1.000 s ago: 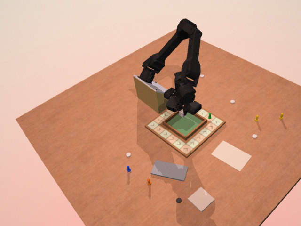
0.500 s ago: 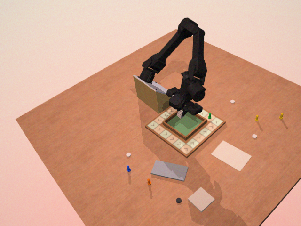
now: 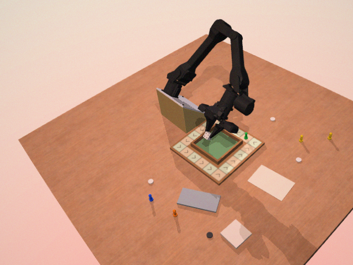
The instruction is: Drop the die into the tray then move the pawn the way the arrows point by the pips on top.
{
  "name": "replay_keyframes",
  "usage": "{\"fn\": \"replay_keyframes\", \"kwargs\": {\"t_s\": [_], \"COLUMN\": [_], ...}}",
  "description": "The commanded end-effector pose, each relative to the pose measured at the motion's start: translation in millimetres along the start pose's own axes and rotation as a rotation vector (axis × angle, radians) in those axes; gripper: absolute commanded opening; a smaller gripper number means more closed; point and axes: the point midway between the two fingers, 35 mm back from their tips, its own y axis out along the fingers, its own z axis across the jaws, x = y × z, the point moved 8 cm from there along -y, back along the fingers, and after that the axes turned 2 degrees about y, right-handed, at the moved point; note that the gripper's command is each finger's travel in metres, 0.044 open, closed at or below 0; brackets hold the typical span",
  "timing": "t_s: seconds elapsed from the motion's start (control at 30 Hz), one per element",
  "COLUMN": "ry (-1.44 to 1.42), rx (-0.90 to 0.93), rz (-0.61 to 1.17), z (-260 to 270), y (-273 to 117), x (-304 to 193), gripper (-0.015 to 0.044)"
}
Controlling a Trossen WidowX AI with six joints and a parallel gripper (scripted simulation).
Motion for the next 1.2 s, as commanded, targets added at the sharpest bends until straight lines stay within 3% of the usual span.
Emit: {"fn": "replay_keyframes", "kwargs": {"t_s": [0.0,0.13,0.33,1.1,1.17], "ry": [0.016,0.016,0.016,0.019,0.019], "rx": [0.055,0.058,0.059,0.058,0.058], "rz": [-0.113,-0.118,-0.119,-0.113,-0.113], "z": [-4,-4,6,4,4], "y": [-1,-4,-59,-56,-56], "x": [-10,-10,-5,-6,-6], "gripper": [0.0,0.0,0.0,0.0,0.0053]}}
